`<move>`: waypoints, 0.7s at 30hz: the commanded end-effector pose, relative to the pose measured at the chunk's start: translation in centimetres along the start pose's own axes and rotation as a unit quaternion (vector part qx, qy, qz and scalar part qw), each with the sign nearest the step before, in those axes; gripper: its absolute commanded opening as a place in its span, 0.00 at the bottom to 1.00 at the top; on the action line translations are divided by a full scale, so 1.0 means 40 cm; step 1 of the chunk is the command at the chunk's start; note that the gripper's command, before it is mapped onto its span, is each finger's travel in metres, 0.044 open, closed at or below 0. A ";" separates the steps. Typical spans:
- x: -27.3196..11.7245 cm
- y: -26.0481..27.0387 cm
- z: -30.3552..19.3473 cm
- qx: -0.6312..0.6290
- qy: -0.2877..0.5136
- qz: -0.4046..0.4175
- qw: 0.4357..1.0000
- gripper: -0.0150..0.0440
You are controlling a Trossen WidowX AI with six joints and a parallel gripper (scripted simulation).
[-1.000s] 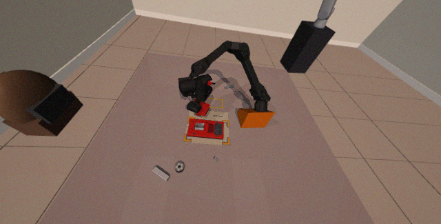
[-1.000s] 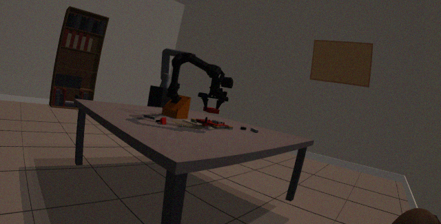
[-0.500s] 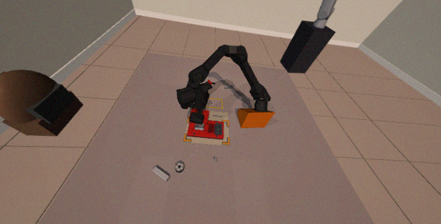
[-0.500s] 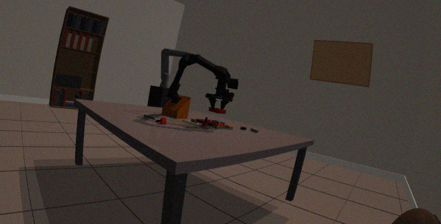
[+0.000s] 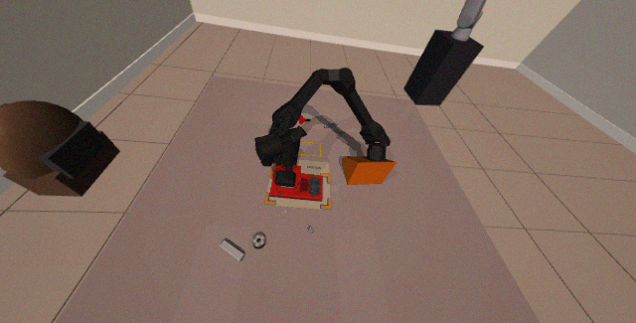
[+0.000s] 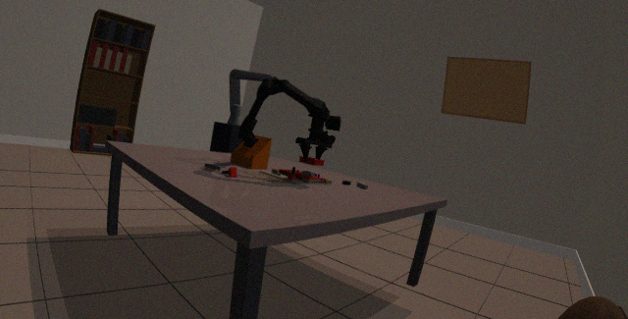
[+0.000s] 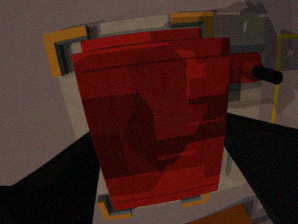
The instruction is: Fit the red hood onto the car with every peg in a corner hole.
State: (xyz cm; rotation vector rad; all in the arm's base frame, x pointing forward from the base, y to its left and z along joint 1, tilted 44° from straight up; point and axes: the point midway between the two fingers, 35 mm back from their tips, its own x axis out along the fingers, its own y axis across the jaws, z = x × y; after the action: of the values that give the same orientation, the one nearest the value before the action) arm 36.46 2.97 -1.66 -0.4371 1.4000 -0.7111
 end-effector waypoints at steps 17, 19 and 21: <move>0.082 -0.007 -0.007 -0.002 0.003 -0.005 1.000 0.25; 0.082 -0.007 -0.007 -0.002 0.003 -0.005 1.000 0.25; 0.082 -0.007 -0.007 -0.002 0.003 -0.005 1.000 0.25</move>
State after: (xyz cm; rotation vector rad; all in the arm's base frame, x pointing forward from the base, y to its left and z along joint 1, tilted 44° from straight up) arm 36.15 0.59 -3.95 -0.4397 1.4083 -0.7192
